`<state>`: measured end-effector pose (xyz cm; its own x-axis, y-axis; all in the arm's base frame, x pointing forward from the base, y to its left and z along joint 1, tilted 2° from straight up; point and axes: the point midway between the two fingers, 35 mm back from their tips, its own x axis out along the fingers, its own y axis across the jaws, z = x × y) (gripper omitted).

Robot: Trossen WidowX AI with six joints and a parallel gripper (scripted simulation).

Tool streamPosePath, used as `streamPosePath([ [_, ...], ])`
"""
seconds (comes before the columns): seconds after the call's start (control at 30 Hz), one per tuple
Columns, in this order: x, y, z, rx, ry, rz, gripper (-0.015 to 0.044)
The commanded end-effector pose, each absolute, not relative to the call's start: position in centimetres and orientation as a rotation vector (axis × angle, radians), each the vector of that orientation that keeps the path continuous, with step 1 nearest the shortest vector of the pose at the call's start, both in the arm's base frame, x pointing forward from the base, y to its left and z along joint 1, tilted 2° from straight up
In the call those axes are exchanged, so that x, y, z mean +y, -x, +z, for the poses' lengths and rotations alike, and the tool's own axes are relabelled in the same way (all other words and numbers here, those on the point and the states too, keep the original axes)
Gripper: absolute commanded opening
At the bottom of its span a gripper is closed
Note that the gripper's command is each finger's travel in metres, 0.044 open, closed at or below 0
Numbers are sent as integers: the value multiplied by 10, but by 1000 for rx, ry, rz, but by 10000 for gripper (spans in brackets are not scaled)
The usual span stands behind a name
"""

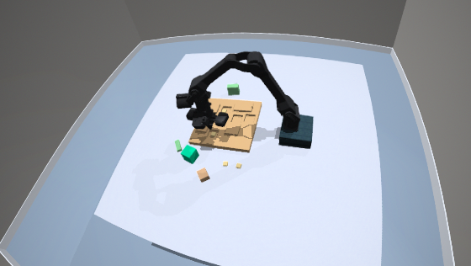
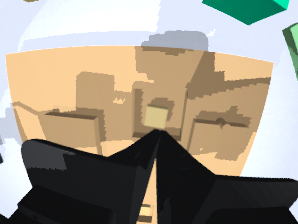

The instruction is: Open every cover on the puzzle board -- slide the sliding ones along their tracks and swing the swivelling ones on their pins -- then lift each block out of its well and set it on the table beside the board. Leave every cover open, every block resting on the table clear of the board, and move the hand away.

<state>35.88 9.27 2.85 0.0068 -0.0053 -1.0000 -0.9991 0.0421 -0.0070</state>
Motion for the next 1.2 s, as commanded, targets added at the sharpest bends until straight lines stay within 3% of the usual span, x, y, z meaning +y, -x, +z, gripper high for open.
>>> streamPosePath([
  [0.0, 91, -357, 7, 1234, 1189, 1178, 0],
  [1.17, 95, -358, -10, 1283, 1107, 1096, 0],
])
